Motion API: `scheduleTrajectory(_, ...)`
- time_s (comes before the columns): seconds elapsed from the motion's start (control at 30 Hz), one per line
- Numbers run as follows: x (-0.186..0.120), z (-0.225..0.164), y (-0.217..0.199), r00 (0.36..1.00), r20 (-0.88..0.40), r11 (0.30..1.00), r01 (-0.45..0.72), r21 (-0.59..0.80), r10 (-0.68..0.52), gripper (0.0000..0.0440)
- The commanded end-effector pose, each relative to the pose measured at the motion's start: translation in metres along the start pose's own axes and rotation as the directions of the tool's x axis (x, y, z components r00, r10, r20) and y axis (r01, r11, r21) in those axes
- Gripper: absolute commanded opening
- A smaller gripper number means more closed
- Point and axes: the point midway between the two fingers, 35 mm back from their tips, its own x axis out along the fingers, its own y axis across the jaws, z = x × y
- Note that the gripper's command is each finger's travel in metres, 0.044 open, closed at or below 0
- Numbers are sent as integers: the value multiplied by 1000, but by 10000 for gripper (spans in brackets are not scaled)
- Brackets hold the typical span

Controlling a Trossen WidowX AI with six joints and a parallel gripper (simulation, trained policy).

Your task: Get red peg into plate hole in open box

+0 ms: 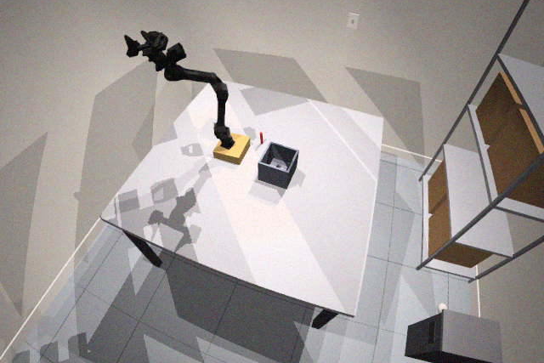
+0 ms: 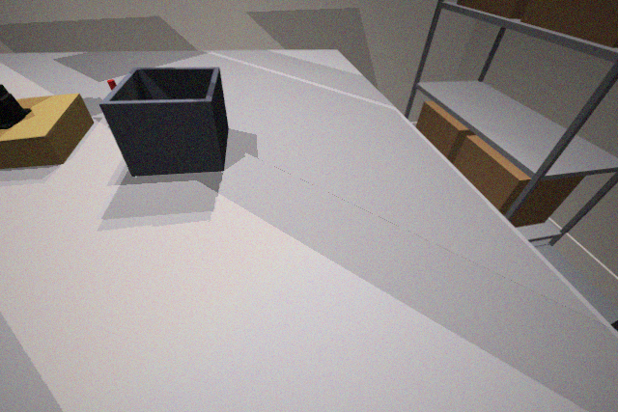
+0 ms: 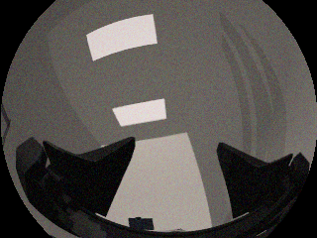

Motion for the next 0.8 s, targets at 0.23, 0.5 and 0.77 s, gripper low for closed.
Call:
scheduleTrajectory(0.23,4,-42,-24,994,-53,968,102,227,-92,440)
scheduleTrajectory(0.5,8,-86,-21,982,-126,867,185,464,-142,440)
scheduleTrajectory(0.77,9,-130,-4,962,-218,706,270,654,-166,440)
